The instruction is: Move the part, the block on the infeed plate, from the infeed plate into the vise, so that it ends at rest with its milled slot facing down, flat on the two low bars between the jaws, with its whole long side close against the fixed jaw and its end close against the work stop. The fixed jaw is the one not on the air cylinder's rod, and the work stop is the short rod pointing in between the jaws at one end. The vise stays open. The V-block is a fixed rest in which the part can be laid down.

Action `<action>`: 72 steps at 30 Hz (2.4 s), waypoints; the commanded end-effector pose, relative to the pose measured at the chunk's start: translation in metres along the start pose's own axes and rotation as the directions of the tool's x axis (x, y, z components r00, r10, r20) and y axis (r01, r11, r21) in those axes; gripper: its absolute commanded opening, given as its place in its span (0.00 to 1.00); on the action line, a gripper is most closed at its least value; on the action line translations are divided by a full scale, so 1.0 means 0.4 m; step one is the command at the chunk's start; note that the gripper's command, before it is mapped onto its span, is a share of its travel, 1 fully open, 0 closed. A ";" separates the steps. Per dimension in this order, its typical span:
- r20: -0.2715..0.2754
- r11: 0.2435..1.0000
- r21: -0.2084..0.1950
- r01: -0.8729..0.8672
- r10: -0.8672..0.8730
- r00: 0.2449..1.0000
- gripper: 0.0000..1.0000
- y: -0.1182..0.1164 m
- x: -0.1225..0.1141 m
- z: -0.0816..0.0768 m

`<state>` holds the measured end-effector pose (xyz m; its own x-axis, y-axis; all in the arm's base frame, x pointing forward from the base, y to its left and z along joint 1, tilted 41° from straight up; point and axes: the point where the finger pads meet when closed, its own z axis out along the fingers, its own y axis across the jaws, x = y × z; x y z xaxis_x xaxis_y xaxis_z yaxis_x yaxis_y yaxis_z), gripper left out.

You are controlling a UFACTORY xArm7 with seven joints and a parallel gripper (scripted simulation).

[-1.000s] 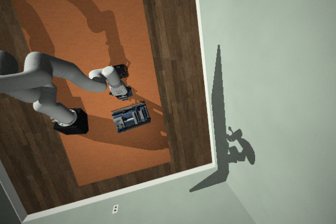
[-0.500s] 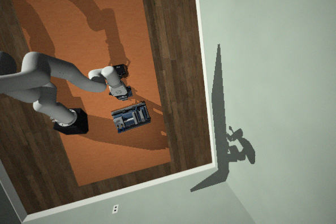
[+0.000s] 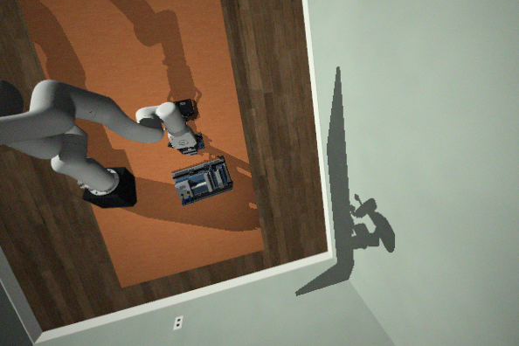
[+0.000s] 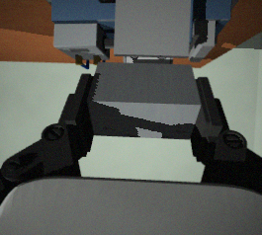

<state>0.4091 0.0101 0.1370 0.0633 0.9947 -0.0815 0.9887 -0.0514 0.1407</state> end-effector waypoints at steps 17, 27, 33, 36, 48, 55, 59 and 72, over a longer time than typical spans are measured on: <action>0.000 1.000 -0.003 -0.003 0.003 1.000 0.00 0.003 -0.009 -0.009; 0.000 1.000 -0.003 -0.003 0.003 1.000 0.00 0.003 -0.009 -0.009; 0.000 1.000 -0.003 -0.003 0.003 1.000 0.00 0.003 -0.009 -0.009; 0.000 1.000 -0.003 -0.003 0.003 1.000 0.00 0.003 -0.009 -0.009; -0.009 1.000 -0.002 -0.003 0.003 1.000 0.00 0.002 -0.009 -0.009; -0.021 1.000 -0.002 -0.003 0.003 1.000 0.00 0.001 -0.010 -0.009; -0.035 1.000 -0.002 -0.003 0.003 0.999 0.00 0.000 -0.010 -0.008; -0.095 1.000 -0.002 -0.003 0.002 0.995 0.00 0.000 -0.012 -0.008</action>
<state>0.4072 0.0071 0.1394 0.0535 0.9985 -0.0117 0.9888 -0.0513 0.1402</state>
